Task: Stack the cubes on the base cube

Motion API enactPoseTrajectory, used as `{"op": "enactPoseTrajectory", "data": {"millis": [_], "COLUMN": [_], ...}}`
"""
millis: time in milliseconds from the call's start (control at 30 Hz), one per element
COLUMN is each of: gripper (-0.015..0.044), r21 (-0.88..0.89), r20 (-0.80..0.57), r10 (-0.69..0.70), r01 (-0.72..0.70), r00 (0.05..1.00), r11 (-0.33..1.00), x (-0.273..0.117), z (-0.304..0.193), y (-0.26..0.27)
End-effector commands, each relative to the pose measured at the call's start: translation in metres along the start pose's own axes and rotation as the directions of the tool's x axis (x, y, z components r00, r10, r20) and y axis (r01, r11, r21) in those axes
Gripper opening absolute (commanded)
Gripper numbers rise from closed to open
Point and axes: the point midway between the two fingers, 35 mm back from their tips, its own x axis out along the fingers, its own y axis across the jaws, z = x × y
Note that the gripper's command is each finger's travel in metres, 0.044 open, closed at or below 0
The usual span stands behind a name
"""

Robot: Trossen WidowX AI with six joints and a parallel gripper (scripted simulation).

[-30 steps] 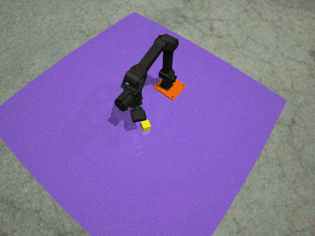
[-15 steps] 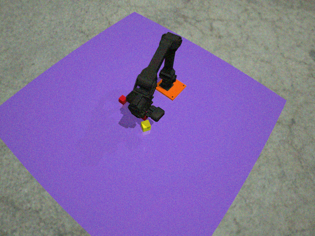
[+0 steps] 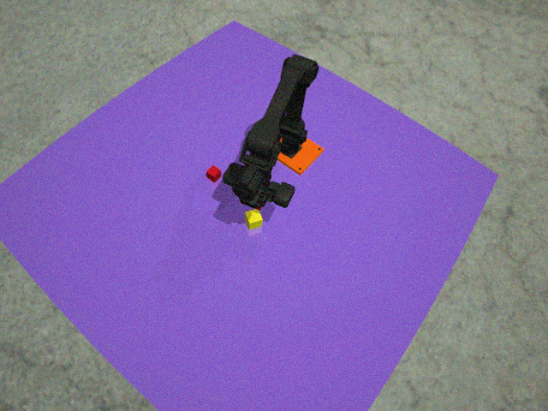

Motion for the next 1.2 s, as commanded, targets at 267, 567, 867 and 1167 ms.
{"op": "enactPoseTrajectory", "data": {"millis": [267,567,867,1167], "gripper": [0.0105,0.0105,0.0105,0.0105], "r21": [-0.011,-0.016,-0.016,-0.009], "r20": [0.003,0.003,0.003,0.003], "r10": [0.004,0.004,0.004,0.004], "r01": [-0.004,-0.004,-0.004,-0.004], "r00": [1.0,1.0,1.0,1.0], "r11": [1.0,1.0,1.0,1.0], "x": [0.008,0.024,0.025,0.027], "z": [0.0,0.001,0.001,0.001], "y": [0.001,0.002,0.002,0.002]}}
